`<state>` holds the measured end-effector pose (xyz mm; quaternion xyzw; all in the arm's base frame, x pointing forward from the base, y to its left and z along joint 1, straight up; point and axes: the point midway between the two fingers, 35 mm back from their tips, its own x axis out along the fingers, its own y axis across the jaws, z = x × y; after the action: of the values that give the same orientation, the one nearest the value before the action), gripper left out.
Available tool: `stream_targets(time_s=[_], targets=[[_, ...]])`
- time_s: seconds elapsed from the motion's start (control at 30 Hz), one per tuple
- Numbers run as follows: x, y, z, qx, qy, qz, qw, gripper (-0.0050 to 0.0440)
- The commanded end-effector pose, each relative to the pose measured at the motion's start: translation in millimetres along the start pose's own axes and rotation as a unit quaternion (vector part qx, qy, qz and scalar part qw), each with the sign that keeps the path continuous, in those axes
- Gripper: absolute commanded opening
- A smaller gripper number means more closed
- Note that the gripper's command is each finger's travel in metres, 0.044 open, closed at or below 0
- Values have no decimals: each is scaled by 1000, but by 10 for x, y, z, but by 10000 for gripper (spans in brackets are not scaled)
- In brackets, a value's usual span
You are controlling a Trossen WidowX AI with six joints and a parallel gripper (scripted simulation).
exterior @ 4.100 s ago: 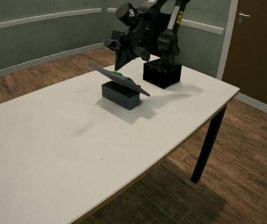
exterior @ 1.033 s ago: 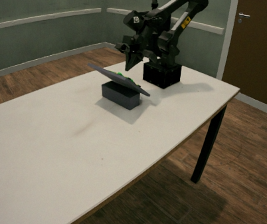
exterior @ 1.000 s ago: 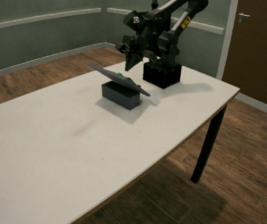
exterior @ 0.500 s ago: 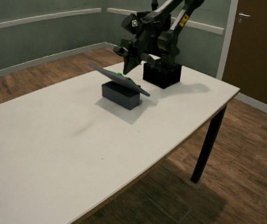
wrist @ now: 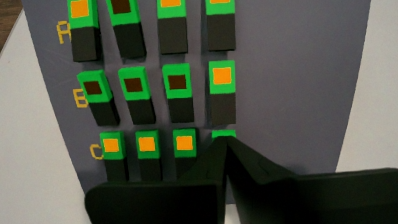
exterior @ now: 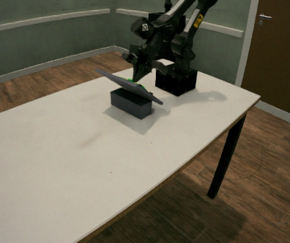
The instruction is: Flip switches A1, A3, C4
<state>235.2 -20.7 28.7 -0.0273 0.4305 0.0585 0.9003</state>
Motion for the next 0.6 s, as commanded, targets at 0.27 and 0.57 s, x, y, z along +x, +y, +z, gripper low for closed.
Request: stream_targets(time_s=[0.27,0.57], targets=[[-11,-12,54,-1,-8,-3,1000,-50],[17,0,4,2,-1,-2,1000,-50]])
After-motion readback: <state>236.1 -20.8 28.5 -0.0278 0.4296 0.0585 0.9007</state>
